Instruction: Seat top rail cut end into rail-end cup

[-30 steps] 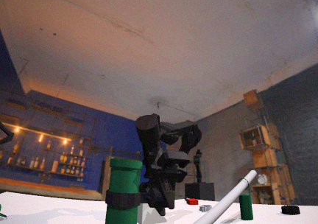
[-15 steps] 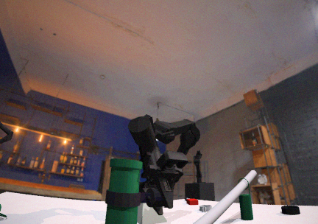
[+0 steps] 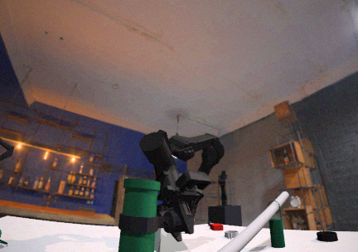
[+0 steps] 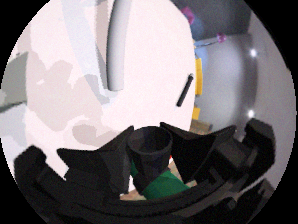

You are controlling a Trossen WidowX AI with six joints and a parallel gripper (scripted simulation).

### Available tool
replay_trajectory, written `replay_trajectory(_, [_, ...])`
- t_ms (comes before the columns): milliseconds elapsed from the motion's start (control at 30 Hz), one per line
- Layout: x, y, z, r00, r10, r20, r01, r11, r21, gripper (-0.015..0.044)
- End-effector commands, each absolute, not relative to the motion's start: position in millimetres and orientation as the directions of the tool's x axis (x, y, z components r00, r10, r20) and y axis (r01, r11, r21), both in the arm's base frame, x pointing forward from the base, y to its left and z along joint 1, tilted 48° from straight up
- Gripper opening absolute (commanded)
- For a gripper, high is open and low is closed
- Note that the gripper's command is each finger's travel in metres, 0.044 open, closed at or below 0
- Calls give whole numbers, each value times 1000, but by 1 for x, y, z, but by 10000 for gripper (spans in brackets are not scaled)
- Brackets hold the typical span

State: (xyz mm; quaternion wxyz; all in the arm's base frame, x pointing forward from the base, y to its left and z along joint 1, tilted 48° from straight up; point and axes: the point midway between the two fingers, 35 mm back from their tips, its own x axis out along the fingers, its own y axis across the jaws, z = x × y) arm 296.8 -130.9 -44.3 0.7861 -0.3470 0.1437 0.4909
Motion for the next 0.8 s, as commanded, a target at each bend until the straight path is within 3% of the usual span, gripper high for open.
replay_trajectory(0, [298,-131,-44,478,668,-571,-873,289,-393,0])
replay_trajectory(433, [298,-131,-44,478,668,-571,-873,285,-397,0])
replay_trajectory(767, [298,-131,-43,478,668,-571,-873,285,-397,263])
